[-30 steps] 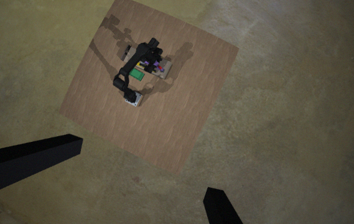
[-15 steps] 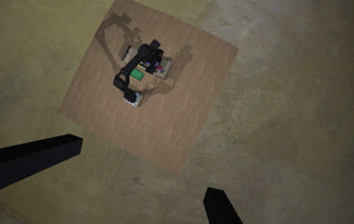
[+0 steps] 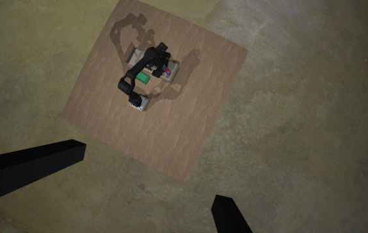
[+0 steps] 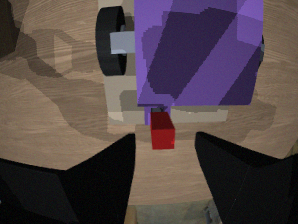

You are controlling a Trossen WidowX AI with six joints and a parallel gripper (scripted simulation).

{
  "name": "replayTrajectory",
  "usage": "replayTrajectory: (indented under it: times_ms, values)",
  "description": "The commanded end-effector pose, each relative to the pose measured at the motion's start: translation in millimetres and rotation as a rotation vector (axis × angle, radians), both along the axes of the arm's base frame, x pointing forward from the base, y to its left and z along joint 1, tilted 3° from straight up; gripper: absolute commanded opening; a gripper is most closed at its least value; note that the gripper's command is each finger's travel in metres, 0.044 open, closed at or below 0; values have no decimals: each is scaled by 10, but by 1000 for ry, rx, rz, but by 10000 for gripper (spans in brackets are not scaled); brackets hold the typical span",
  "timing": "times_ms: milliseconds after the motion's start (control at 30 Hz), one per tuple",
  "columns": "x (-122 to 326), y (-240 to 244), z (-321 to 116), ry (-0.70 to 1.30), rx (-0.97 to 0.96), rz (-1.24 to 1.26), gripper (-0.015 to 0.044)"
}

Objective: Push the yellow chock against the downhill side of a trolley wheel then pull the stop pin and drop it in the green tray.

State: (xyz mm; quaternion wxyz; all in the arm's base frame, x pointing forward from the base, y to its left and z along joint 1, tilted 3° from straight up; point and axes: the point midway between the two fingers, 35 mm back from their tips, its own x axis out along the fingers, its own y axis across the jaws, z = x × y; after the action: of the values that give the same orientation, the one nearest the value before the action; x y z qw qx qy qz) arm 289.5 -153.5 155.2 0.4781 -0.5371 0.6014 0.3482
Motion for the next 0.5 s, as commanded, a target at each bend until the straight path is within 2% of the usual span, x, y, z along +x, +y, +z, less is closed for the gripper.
replayTrajectory:
  times_ms: [0, 467]
  values:
    - [-5, -17, -68, 8, 0, 4, 190]
    - [5, -88, -262, 8, 0, 4, 190]
